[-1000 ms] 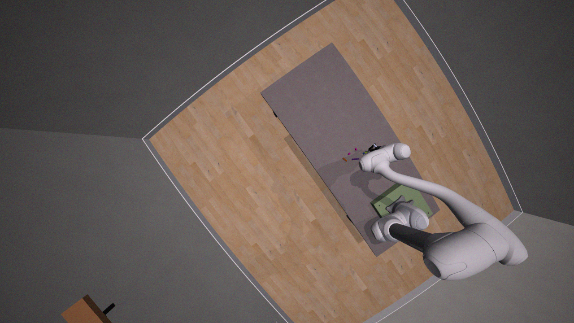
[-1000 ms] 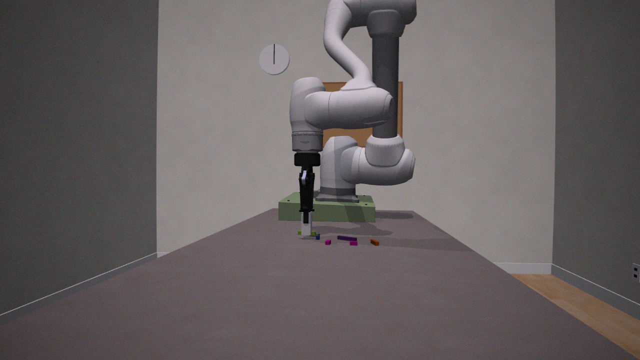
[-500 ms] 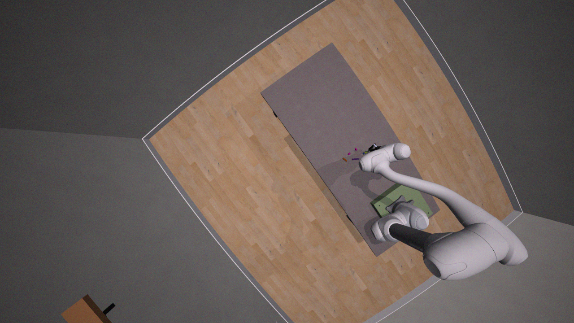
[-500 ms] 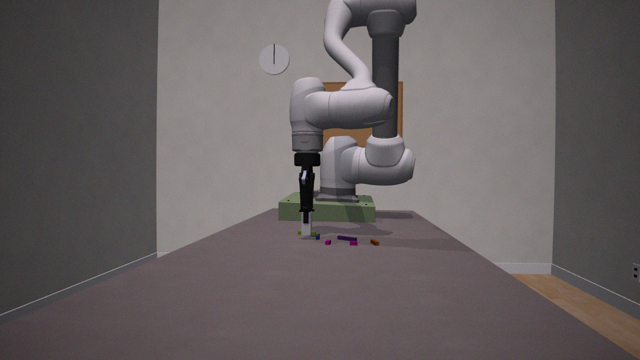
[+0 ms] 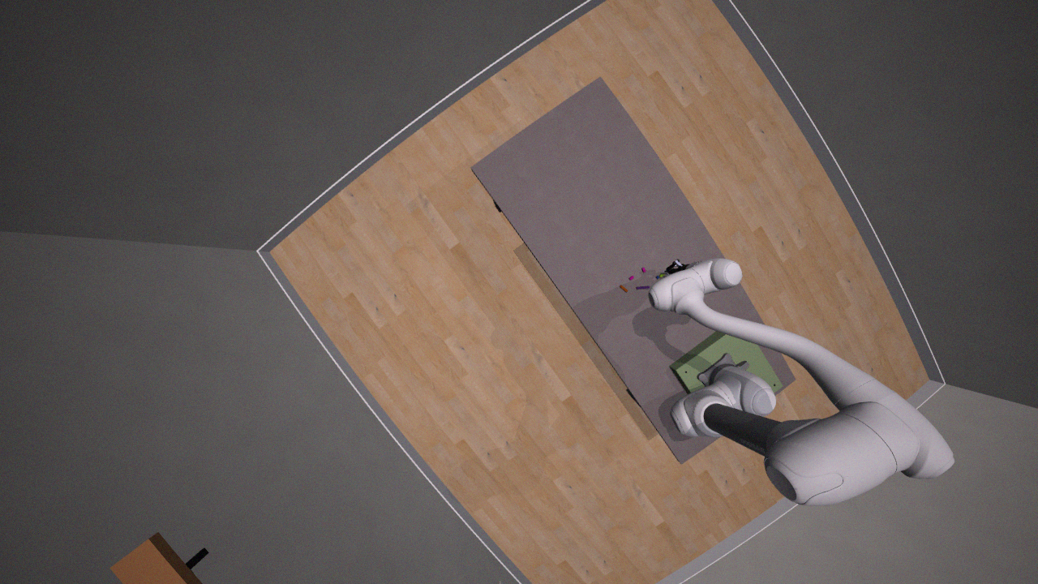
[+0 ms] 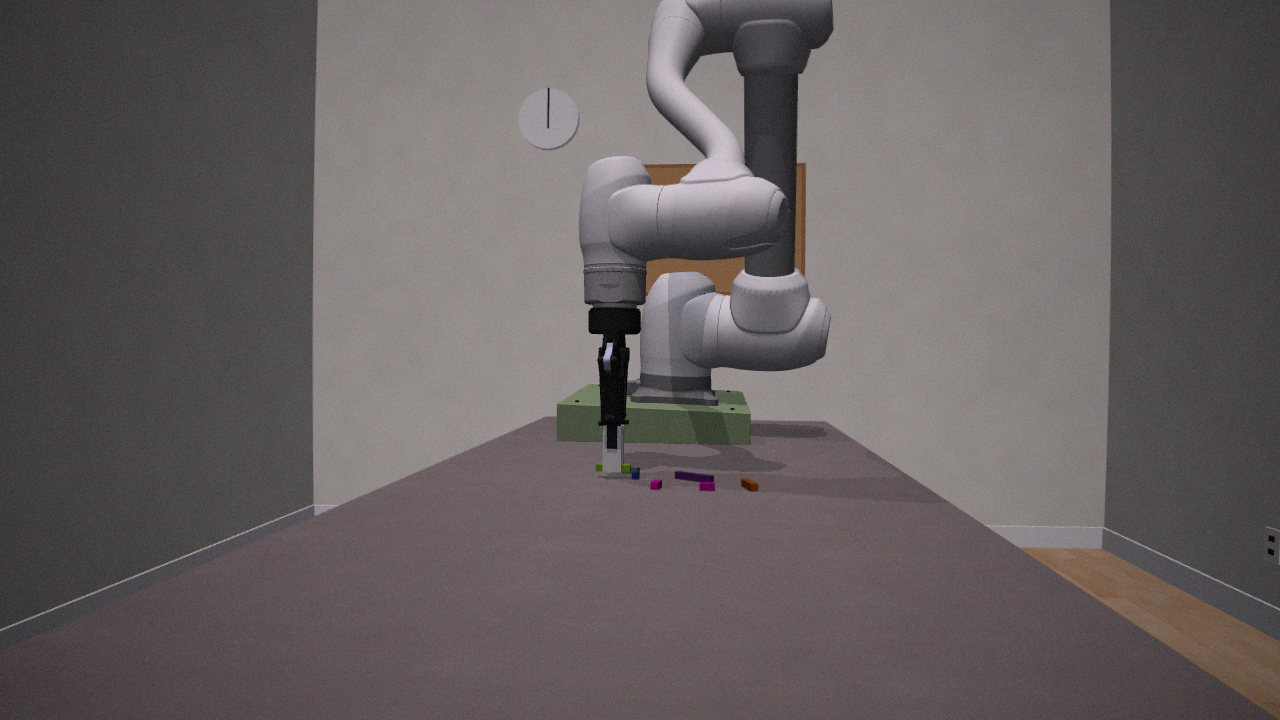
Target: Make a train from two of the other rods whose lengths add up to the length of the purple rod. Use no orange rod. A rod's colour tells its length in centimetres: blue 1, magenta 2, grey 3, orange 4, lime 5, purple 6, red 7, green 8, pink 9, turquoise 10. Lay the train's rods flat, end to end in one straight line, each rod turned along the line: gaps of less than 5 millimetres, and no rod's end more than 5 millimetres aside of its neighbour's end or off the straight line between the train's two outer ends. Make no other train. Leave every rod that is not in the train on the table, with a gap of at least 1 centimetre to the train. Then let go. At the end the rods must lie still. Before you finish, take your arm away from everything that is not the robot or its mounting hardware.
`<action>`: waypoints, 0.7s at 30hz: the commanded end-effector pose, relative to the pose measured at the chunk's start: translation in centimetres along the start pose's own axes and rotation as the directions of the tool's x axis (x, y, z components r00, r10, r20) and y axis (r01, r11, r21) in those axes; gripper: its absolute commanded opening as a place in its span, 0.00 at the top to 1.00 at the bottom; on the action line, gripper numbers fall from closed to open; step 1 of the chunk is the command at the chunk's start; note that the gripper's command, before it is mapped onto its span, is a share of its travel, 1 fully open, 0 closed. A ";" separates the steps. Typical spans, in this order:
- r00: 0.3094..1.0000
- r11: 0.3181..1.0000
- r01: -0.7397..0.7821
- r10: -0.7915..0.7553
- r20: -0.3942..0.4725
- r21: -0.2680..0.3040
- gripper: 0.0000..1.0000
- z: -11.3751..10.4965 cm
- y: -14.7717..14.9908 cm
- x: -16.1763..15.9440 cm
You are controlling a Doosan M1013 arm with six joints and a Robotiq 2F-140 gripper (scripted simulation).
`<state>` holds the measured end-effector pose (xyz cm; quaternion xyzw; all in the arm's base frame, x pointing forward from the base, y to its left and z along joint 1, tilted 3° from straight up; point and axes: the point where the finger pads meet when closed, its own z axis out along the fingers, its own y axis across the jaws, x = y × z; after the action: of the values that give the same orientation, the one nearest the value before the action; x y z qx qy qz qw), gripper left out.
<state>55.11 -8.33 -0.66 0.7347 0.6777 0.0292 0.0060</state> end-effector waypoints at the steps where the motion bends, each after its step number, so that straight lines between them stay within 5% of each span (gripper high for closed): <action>1: 1.000 1.000 0.000 0.000 0.000 0.000 0.97 0.2 0.0 0.0; 21: 1.000 1.000 0.000 0.000 0.000 0.000 0.97 0.9 0.0 0.0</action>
<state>55.16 -8.30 -1.60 0.7347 0.6777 0.0292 0.0060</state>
